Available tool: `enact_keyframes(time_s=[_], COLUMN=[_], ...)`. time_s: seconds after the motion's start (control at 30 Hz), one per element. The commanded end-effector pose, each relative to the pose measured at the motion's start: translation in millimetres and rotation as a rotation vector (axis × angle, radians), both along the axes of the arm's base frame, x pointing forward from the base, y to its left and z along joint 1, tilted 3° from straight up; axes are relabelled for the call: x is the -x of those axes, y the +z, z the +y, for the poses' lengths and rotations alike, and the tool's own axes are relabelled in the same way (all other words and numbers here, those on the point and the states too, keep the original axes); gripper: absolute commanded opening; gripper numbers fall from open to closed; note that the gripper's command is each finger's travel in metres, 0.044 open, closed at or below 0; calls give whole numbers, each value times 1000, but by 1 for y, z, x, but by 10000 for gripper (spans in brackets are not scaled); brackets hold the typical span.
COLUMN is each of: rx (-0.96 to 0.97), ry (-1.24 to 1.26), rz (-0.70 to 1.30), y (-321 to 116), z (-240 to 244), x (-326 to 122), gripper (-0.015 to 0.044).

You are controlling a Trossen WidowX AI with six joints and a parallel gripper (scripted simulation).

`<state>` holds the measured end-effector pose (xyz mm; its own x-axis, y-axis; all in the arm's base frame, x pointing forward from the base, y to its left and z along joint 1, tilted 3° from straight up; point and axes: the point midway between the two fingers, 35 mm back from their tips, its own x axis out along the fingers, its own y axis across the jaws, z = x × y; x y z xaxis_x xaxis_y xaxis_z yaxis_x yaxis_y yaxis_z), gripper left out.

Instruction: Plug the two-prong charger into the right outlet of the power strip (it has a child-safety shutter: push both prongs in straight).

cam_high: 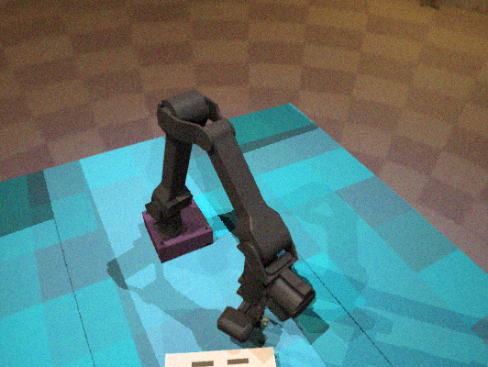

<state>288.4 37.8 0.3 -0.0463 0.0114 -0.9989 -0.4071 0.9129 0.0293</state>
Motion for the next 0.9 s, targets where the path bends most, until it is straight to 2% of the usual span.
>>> enact_keyframes(time_s=[0.0, 0.27, 0.67, 0.87], rx=[-1, -1, 1, 1], ry=[-2, -2, 1, 1], rz=[17, 17, 7, 7], y=[-10, -10, -7, -7], z=[0, 0, 0, 0], x=[4, 4, 2, 2], gripper=[440, 440, 125, 85])
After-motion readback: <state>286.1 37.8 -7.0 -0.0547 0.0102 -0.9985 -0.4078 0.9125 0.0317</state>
